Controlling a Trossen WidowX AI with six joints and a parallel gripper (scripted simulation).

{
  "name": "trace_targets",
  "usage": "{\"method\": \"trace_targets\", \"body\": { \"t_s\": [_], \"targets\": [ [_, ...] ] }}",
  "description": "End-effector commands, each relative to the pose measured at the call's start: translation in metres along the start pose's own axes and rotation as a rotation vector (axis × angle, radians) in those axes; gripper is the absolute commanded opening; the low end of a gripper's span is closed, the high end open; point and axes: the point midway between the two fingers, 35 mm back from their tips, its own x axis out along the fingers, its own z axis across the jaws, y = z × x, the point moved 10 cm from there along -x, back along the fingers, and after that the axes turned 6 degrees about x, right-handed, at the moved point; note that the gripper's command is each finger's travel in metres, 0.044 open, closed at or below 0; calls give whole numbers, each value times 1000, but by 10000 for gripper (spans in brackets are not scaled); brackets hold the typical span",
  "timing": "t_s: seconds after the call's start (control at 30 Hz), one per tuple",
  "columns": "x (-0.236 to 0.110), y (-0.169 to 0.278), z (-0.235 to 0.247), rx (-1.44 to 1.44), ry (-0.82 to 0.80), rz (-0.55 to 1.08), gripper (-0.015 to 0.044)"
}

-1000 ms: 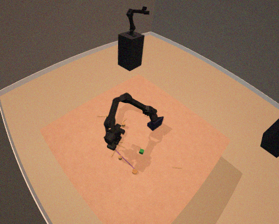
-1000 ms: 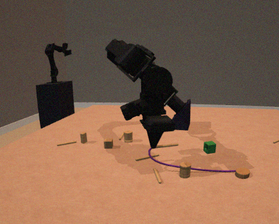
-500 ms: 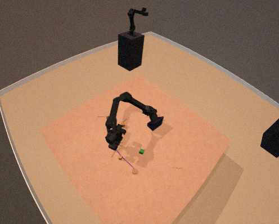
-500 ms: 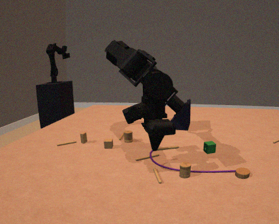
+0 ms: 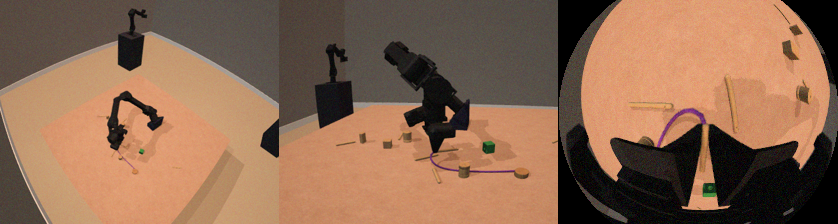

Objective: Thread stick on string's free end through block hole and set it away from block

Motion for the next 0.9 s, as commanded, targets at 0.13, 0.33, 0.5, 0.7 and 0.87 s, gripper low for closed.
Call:
{"method": "trace_targets", "body": {
  "t_s": [0.13,0.33,0.5,0.7,0.87],
  "targets": [
    [7,3,-9,-6,1,-4,0],
    [12,6,-14,-6,1,-4,0],
    [16,8,-19,-6,2,-5,0],
    [19,9,-24,-6,2,-5,0],
    [19,12,-24,-6,2,-4,0]
  ]
}}
